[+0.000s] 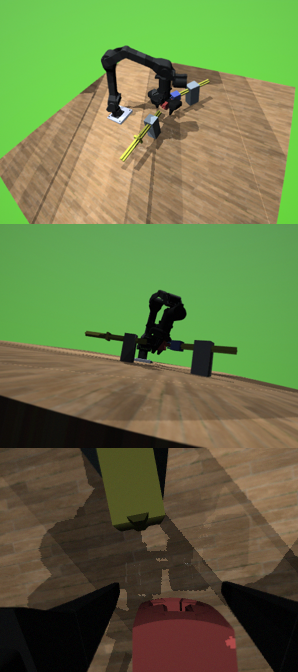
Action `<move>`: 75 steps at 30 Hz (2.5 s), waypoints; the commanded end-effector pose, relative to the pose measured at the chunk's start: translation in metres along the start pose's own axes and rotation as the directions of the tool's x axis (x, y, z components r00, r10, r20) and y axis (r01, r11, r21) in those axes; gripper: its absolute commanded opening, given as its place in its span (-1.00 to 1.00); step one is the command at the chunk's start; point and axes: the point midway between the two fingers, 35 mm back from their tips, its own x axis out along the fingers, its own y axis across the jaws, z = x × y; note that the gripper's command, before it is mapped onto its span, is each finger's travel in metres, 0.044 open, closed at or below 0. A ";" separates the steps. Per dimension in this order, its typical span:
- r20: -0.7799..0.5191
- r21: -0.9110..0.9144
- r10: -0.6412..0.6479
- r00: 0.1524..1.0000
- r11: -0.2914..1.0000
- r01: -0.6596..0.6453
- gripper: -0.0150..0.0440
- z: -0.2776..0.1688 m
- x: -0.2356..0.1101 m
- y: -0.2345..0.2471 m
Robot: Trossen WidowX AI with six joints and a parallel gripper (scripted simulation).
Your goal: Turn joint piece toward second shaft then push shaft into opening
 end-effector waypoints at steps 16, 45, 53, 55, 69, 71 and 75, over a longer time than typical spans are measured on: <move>-0.202 0.003 0.005 0.979 1.000 -0.004 1.00 0.004 -0.029 0.000; -0.239 -0.696 0.081 0.968 0.681 -0.229 1.00 0.022 -0.123 0.005; -0.253 -0.844 0.102 0.962 0.463 -0.271 1.00 0.031 -0.151 0.000; -0.257 -0.872 0.107 0.961 0.402 -0.278 1.00 0.033 -0.158 -0.002; -0.236 -0.952 0.074 0.969 0.185 -0.246 1.00 0.055 -0.145 -0.001; -0.228 -0.965 0.061 0.972 0.120 -0.234 1.00 0.062 -0.139 0.000; -0.216 -0.976 0.032 0.976 -0.013 -0.215 1.00 0.076 -0.126 0.000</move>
